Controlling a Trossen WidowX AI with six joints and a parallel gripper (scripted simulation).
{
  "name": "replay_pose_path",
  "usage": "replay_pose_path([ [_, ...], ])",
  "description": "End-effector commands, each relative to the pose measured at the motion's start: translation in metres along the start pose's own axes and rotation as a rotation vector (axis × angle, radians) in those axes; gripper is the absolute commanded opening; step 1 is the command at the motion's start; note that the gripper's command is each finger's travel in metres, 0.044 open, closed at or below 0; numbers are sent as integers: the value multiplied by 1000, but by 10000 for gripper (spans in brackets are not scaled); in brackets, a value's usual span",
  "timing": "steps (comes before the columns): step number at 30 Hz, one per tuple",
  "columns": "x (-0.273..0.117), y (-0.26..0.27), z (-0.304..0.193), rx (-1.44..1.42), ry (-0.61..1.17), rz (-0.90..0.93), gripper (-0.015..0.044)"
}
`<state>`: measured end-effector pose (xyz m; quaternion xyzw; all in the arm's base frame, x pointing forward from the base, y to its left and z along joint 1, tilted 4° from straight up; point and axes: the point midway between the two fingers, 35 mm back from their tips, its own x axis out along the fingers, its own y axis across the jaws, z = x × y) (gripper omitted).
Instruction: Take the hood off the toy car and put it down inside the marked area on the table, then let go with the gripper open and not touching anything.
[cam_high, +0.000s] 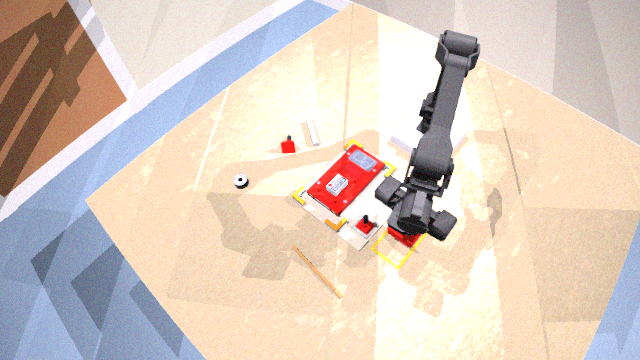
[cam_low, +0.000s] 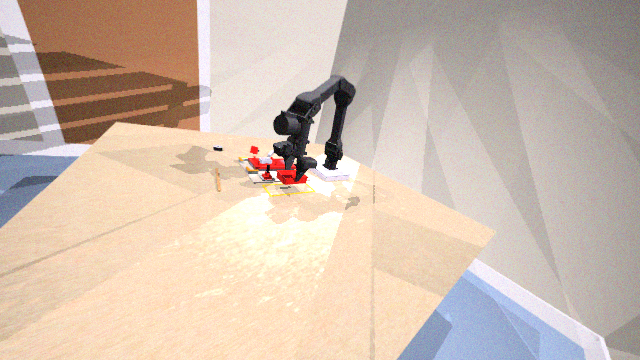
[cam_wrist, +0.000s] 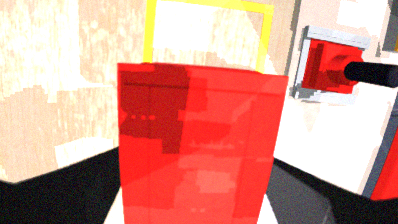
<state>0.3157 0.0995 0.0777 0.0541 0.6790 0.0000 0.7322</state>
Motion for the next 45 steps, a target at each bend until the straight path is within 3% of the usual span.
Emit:
replay_pose_path([
  [1, 4, -1, -1, 6, 2, -5, 0],
  [45, 29, -2, -3, 6, 2, -5, 0],
])
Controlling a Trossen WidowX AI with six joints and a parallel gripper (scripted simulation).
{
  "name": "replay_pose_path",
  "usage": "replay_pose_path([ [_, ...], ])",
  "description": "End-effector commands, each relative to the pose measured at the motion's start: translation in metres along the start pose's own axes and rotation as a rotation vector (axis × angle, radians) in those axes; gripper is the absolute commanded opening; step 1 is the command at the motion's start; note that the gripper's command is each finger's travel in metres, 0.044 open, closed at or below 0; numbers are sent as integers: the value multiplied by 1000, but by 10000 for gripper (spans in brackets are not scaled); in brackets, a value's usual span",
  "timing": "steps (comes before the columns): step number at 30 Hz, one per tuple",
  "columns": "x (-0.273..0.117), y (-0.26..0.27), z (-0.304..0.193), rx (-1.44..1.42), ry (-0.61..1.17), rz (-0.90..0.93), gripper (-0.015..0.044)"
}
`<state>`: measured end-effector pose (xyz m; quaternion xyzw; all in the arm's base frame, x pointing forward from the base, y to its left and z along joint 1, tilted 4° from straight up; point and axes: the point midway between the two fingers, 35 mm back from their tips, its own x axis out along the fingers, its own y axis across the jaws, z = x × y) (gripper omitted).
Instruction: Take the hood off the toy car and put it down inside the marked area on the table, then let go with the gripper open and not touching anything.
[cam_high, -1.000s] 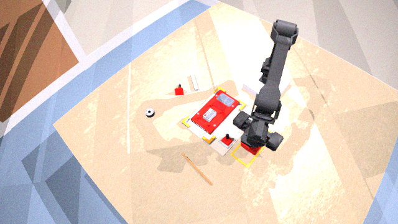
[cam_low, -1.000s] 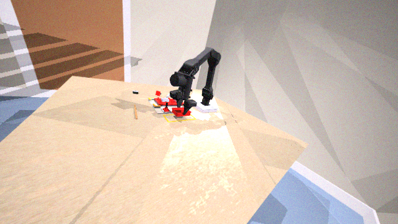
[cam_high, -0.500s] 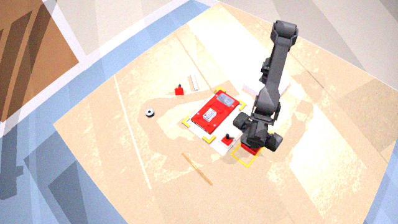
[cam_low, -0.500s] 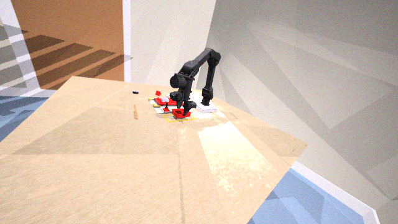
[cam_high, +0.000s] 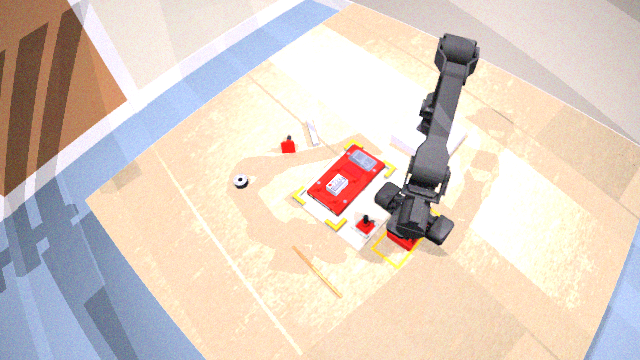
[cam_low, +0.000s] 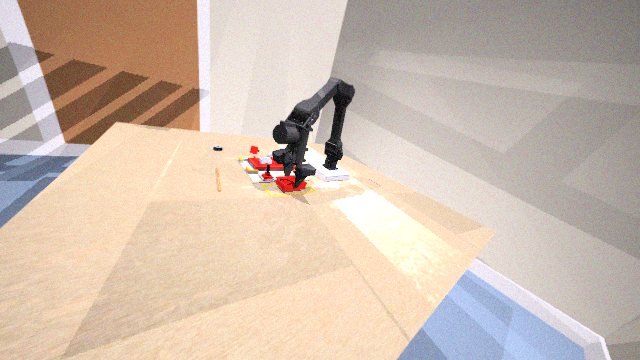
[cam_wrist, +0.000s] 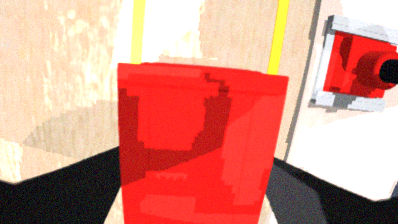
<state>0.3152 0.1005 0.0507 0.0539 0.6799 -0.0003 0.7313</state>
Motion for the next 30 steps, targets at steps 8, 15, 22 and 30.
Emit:
replay_pose_path([
  [8, 6, -1, 0, 6, -1, -4, 0],
  [15, 9, -1, 0, 6, -1, -4, 0],
  [22, 10, 0, 0, 0, 0, 0, 53],
  [30, 10, 0, 0, 0, 0, 0, 263],
])
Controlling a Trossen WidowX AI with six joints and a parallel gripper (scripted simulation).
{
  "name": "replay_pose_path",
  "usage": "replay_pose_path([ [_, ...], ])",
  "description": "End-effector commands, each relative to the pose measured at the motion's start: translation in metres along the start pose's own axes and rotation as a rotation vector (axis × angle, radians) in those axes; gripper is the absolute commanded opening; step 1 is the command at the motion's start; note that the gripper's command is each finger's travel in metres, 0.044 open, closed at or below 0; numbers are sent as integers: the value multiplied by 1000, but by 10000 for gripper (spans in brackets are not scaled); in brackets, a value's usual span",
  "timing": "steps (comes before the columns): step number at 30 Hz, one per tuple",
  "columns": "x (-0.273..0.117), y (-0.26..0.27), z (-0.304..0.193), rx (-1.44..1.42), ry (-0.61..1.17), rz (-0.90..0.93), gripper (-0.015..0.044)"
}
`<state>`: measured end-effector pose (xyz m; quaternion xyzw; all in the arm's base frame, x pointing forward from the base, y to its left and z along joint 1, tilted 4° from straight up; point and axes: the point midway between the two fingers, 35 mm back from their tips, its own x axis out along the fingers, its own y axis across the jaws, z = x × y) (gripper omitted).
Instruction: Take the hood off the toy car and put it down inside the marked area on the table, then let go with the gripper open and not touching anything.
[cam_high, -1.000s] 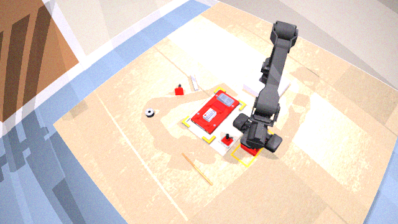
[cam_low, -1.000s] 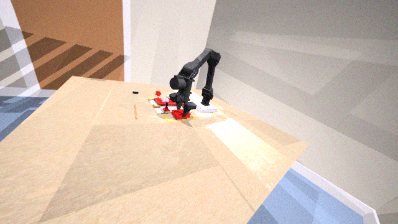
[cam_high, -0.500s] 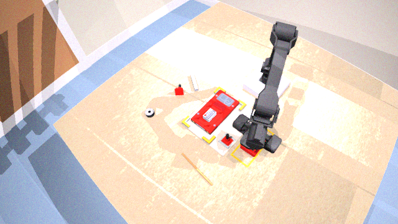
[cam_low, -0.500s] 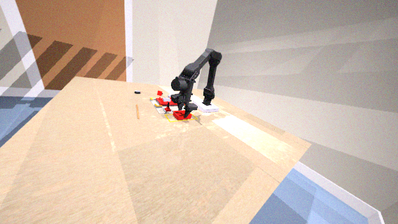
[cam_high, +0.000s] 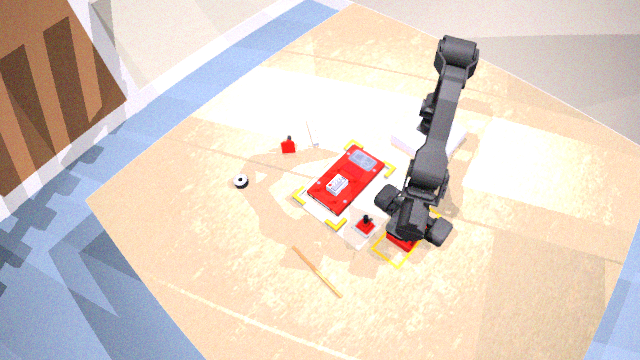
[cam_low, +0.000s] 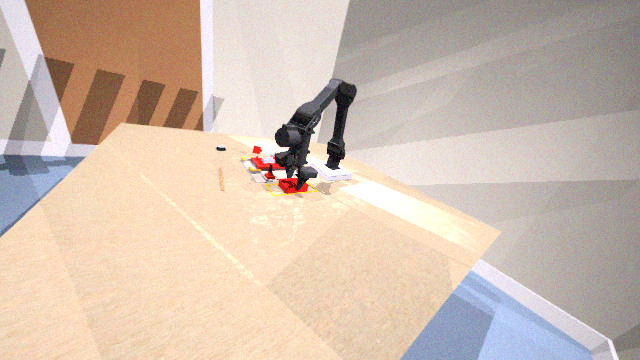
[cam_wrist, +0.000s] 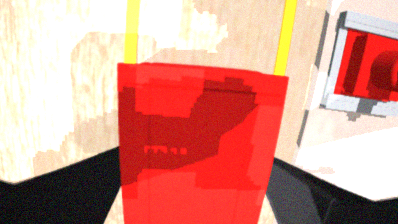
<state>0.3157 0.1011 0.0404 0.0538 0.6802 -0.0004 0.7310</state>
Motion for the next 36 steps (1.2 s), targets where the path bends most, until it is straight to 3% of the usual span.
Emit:
replay_pose_path([
  [1, 0, 0, 0, 0, -1, 0, 289],
  [7, -3, 0, 0, 0, -1, 0, 440],
  [15, -70, 1, 1, 0, 1, -8, 440],
  [36, -72, 1, 0, 0, 1, -8, 440],
])
